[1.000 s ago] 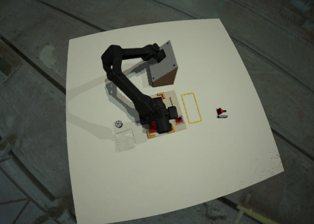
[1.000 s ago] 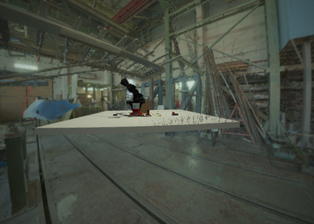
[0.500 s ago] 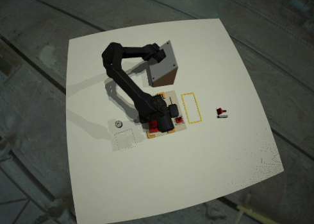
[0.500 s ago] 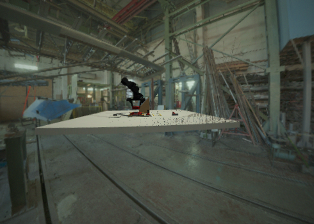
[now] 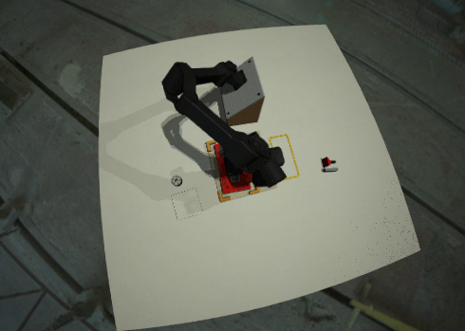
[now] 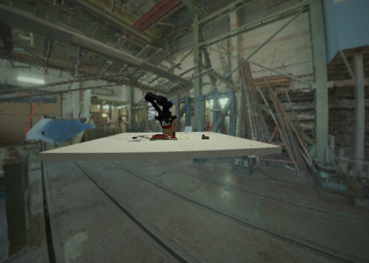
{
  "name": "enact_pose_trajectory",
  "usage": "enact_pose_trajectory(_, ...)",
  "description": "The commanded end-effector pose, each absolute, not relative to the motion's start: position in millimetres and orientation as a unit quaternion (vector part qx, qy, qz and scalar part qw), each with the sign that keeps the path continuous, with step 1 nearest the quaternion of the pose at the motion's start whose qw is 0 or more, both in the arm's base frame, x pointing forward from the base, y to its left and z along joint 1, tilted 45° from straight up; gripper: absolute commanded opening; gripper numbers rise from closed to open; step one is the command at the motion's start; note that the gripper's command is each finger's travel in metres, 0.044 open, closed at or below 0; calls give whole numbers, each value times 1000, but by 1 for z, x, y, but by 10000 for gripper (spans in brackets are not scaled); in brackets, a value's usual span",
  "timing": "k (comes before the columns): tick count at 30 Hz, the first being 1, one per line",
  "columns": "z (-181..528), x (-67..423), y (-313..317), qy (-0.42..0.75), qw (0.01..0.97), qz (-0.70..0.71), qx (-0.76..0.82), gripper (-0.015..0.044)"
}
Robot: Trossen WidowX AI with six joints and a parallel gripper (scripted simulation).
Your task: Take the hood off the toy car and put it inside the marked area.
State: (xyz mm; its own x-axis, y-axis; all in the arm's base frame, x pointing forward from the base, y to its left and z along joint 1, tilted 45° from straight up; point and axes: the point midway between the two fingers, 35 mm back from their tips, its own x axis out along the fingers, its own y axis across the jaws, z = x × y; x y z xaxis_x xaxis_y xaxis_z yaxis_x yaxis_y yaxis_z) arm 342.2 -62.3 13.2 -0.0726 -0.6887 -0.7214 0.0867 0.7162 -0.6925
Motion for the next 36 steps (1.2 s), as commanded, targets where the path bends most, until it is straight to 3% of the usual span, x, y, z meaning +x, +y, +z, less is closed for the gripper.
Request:
enact_pose_trajectory(1,-1,344,-44,667,646,-299,-221,0)
enact_pose_trajectory(22,-94,313,59,666,643,-307,-222,0)
enact_pose_trajectory(36,-103,311,56,665,643,-308,-222,0)
